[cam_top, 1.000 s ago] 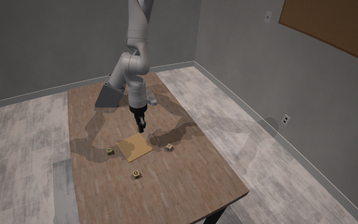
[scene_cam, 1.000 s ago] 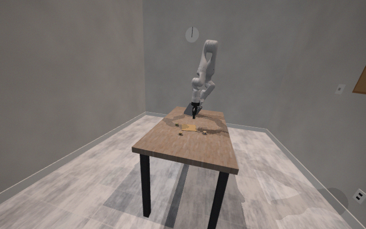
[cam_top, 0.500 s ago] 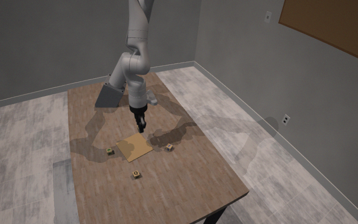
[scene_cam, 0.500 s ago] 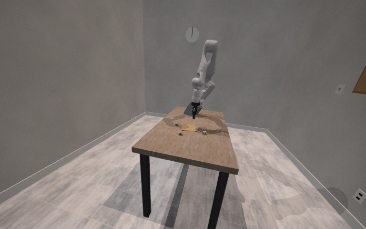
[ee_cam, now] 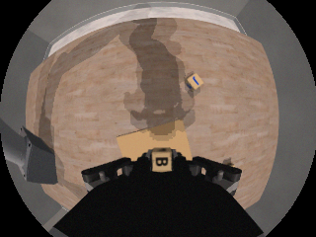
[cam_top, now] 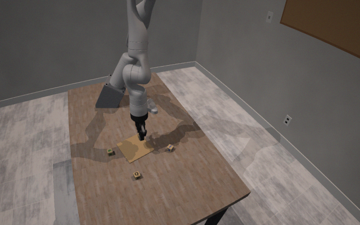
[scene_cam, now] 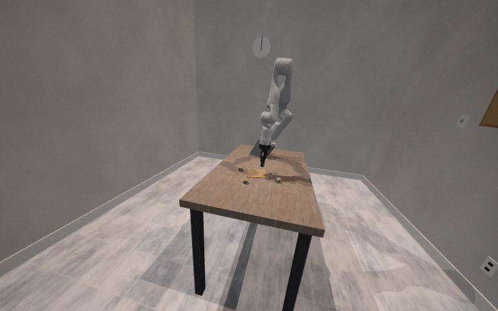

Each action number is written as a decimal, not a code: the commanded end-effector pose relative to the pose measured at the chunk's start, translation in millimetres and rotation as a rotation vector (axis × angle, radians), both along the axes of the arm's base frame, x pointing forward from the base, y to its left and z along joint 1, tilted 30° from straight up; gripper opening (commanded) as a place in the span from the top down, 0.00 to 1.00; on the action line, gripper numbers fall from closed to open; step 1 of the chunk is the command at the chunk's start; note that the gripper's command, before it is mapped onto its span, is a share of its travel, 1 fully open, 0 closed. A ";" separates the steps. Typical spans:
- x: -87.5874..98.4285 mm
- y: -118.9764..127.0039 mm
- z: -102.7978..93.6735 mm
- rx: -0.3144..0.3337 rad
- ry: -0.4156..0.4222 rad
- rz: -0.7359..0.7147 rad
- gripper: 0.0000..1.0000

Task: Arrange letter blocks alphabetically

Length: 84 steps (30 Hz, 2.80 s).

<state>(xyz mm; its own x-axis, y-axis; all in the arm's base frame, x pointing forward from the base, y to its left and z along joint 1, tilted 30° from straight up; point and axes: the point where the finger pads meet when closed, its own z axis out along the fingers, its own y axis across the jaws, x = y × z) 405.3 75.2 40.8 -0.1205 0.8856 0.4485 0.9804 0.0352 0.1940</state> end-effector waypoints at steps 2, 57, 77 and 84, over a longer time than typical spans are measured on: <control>-5.8 12.1 -11.8 0.013 0.021 0.016 0.79; -0.2 32.0 -47.7 0.012 0.021 0.016 0.79; 0.3 34.0 -51.3 0.012 0.021 0.016 0.79; 0.3 34.0 -51.3 0.012 0.021 0.016 0.79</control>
